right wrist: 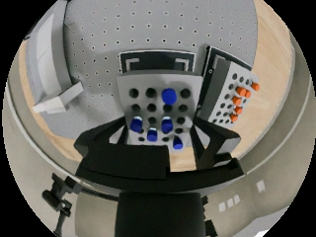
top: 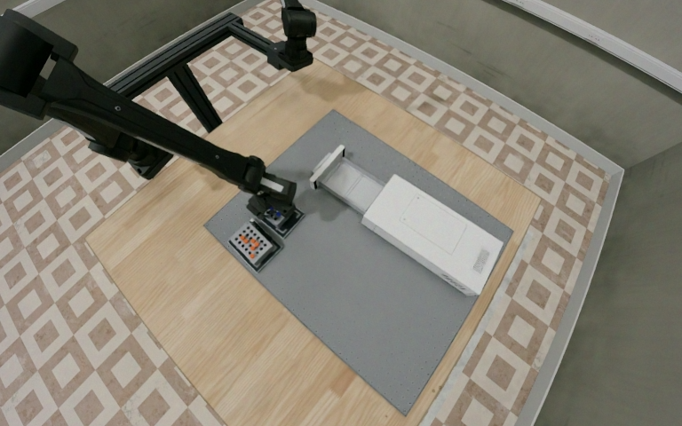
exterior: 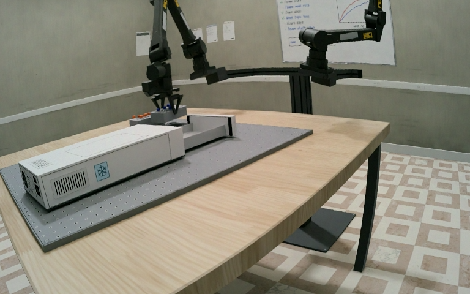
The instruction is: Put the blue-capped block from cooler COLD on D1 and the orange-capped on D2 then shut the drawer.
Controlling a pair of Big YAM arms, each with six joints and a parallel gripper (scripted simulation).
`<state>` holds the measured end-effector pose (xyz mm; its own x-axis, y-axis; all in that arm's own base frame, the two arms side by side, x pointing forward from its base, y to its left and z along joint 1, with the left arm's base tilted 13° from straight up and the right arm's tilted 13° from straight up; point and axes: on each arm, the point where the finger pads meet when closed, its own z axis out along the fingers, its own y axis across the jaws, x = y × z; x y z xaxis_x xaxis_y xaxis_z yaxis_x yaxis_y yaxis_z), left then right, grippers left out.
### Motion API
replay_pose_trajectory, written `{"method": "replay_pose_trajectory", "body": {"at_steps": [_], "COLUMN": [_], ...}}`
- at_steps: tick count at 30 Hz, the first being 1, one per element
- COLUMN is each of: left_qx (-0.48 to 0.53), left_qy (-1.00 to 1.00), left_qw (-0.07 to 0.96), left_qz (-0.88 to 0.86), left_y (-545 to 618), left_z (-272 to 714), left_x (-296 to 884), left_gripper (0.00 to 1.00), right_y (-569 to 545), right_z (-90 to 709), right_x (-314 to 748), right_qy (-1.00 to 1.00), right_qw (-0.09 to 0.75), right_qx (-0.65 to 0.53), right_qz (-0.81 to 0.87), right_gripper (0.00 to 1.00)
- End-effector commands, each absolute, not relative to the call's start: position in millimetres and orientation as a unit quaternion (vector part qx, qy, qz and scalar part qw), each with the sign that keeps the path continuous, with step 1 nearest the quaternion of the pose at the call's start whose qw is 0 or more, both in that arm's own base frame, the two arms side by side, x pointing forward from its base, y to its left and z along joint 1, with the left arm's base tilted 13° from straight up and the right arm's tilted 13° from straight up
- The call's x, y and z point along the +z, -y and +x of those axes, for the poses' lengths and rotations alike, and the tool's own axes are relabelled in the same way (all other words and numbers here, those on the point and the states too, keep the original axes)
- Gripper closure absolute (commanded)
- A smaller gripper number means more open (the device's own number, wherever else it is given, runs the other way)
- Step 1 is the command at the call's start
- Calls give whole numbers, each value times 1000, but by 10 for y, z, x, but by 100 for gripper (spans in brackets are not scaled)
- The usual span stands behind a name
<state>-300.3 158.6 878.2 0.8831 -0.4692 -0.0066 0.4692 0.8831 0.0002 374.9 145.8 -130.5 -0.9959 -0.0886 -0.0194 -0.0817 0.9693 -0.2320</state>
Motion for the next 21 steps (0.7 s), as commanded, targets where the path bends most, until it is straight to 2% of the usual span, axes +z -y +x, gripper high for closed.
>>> {"method": "replay_pose_trajectory", "body": {"at_steps": [1,21], "left_qx": [-243,-243], "left_qy": [-20,-20], "left_qw": [970,970], "left_qz": [6,6], "left_y": [-1485,-1485], "left_z": [-2790,-2790], "left_x": [8859,8859], "left_gripper": [100,100], "right_y": [-1819,-1838], "right_z": [4195,4225], "right_x": [-891,-877], "right_qy": [-993,-993], "right_qw": [74,74], "right_qx": [-89,-89], "right_qz": [-39,-37], "right_gripper": [100,100]}}
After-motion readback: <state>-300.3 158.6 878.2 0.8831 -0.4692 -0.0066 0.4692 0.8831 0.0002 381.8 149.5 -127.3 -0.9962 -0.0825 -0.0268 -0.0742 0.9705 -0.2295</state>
